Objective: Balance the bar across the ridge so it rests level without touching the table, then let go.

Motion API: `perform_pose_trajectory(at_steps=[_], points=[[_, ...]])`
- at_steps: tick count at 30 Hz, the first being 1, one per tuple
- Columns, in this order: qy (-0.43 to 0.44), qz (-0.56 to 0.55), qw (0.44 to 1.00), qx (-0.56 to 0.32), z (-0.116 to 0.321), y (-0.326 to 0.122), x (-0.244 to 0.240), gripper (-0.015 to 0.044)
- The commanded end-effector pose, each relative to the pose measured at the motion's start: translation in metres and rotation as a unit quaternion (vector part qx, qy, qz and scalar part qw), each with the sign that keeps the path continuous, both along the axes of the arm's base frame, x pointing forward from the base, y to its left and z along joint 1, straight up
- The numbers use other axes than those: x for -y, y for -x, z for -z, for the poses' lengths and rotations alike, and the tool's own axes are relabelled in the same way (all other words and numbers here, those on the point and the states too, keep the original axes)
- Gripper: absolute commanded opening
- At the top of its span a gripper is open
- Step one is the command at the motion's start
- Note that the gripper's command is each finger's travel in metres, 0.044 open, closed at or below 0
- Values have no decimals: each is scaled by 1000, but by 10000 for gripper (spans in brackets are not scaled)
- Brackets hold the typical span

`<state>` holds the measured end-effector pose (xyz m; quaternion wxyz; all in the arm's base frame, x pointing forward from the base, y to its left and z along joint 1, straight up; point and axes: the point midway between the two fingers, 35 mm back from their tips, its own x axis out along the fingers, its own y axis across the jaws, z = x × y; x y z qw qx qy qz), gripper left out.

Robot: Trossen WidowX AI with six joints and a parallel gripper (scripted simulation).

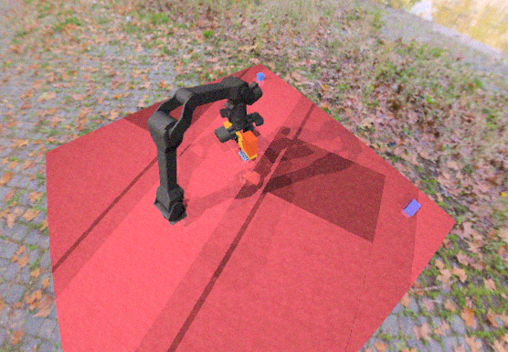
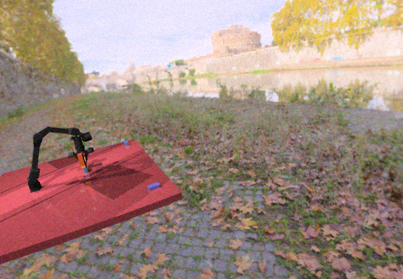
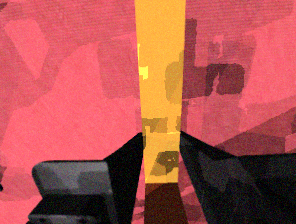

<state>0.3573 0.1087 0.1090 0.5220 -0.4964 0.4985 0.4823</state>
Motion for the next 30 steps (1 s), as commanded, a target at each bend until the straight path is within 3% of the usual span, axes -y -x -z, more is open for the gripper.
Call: perform_pose_trajectory(at_steps=[1,4,11,30], points=[[0,0,1000,0,0,0,0,0],[0,0,1000,0,0,0,0,0],[0,0,1000,0,0,0,0,167],[0,0,1000,0,0,0,0,169]])
